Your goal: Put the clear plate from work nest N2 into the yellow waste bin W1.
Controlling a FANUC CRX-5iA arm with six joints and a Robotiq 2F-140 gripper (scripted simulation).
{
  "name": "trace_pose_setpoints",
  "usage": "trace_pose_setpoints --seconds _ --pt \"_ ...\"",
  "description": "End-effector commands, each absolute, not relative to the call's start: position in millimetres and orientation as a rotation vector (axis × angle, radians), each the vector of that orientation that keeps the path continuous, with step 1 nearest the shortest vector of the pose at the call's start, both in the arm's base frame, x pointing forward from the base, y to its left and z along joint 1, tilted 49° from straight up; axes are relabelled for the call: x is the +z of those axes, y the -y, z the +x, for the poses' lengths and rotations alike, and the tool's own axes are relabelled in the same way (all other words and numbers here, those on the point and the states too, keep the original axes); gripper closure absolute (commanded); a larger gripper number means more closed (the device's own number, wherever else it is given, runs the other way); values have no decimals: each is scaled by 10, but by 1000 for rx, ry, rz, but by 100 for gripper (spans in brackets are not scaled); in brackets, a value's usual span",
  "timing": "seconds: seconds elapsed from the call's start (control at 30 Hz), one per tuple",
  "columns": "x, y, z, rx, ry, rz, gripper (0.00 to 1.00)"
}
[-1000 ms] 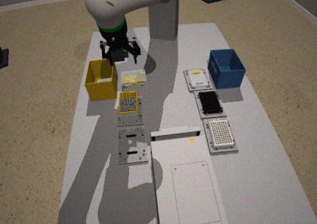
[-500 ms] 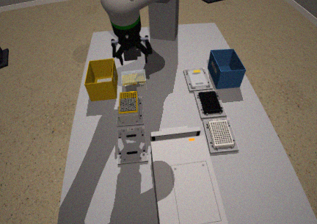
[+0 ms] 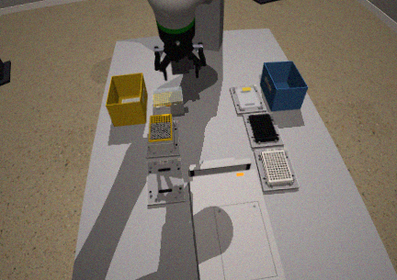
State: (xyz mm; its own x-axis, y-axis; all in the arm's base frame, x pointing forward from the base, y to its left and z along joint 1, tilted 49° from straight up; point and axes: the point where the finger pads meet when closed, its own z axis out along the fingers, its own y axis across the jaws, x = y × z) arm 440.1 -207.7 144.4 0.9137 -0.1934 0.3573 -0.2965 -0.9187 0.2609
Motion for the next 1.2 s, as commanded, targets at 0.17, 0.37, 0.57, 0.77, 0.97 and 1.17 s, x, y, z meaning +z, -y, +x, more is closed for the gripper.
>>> trace_pose_setpoints --seconds 0.17,0.37,0.57,0.77,0.97,1.17 --pt "1514 1767 4523 471 364 2763 30" --pt "1545 1620 4580 471 363 2763 30" --pt "1591 1401 4665 471 363 2763 30" --pt "1637 1181 4751 471 363 2763 30" --pt "1659 1077 4791 471 363 2763 30" --pt "1659 1077 4791 471 364 2763 30"
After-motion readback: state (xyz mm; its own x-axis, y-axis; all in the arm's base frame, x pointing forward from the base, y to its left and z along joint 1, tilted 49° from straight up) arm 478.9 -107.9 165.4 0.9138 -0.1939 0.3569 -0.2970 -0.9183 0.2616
